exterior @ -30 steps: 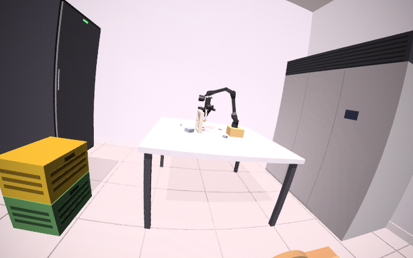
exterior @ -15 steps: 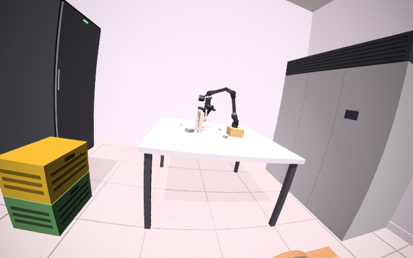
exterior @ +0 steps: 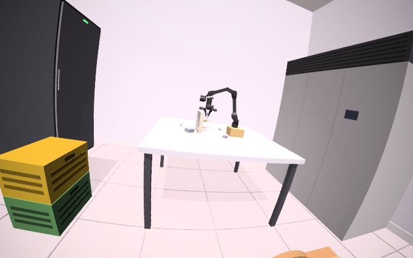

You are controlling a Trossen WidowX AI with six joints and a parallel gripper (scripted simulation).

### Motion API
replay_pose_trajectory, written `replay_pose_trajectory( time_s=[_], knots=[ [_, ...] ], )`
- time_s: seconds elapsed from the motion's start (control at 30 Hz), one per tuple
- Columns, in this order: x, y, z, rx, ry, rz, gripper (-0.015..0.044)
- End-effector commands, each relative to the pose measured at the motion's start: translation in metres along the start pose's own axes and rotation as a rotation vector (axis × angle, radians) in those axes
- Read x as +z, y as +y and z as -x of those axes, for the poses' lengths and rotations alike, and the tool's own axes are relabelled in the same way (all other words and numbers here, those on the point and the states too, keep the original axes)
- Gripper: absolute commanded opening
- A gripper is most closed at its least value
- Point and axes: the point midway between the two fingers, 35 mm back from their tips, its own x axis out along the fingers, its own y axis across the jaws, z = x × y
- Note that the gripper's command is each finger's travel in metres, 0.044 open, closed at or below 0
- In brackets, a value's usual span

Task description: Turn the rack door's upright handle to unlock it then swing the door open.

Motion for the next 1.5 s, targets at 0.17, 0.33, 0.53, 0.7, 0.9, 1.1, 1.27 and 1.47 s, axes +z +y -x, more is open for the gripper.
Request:
replay_pose_trajectory(
  time_s=[0.17, 0.33, 0.53, 0.7, 0.9, 1.1, 1.27, 1.47],
  knots=[
    [0.005, 0.011, 0.0, -0.002, -0.003, -0.181, 0.0013],
    [0.009, 0.019, 0.0, -0.001, -0.003, -0.277, 0.0013],
    [0.015, 0.03, 0.0, 0.0, -0.004, -0.386, 0.0013],
    [0.022, 0.039, 0.0, 0.001, -0.004, -0.473, 0.0013],
    [0.03, 0.049, 0.0, 0.002, -0.004, -0.57, 0.0013],
    [0.039, 0.058, 0.0, 0.003, -0.005, -0.664, 0.0013],
    [0.047, 0.065, -0.001, 0.004, -0.005, -0.735, 0.0013],
    [0.057, 0.072, -0.001, 0.005, -0.006, -0.82, 0.0013]
  ],
)
